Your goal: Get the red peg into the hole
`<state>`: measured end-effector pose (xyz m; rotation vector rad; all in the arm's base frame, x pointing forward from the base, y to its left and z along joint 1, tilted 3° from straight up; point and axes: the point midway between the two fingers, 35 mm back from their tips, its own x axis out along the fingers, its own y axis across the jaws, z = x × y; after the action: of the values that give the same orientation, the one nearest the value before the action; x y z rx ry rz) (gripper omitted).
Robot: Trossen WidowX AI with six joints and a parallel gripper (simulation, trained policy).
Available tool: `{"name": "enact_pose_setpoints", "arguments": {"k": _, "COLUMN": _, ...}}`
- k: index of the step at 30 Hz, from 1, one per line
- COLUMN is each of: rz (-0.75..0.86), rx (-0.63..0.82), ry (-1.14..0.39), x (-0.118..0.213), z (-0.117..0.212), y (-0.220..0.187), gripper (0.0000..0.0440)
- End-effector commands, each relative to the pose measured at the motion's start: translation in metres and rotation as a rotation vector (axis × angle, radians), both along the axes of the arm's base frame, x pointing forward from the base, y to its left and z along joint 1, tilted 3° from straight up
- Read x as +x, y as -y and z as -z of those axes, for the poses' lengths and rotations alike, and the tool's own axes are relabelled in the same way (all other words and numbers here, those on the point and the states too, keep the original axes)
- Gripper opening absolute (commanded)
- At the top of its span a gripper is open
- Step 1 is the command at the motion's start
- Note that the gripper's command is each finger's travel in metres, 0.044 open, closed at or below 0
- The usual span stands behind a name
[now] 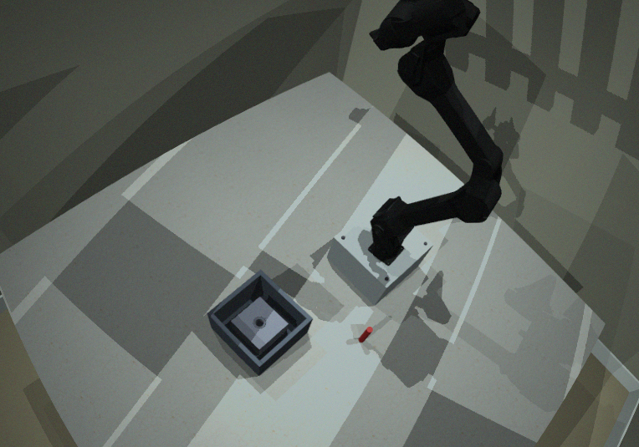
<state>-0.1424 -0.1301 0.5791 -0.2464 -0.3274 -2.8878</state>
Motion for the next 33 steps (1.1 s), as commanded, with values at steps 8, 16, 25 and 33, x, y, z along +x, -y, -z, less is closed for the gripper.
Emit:
{"name": "enact_pose_setpoints", "arguments": {"k": 8, "rz": -0.263, "rx": 0.217, "ry": -0.03, "x": 0.045, "z": 0.038, "y": 0.088, "gripper": 0.044}}
{"name": "enact_pose_setpoints", "arguments": {"k": 16, "rz": -0.483, "rx": 0.384, "ry": -0.073, "x": 0.1, "z": 0.074, "y": 0.137, "gripper": 0.044}}
{"name": "enact_pose_setpoints", "arguments": {"k": 25, "rz": -0.742, "rx": 0.55, "ry": -0.129, "x": 0.176, "z": 0.12, "y": 0.167, "gripper": 0.044}}
{"name": "enact_pose_setpoints", "arguments": {"k": 33, "rz": -0.986, "rx": 0.676, "ry": -0.169, "x": 0.249, "z": 0.164, "y": 0.17, "gripper": 0.044}}
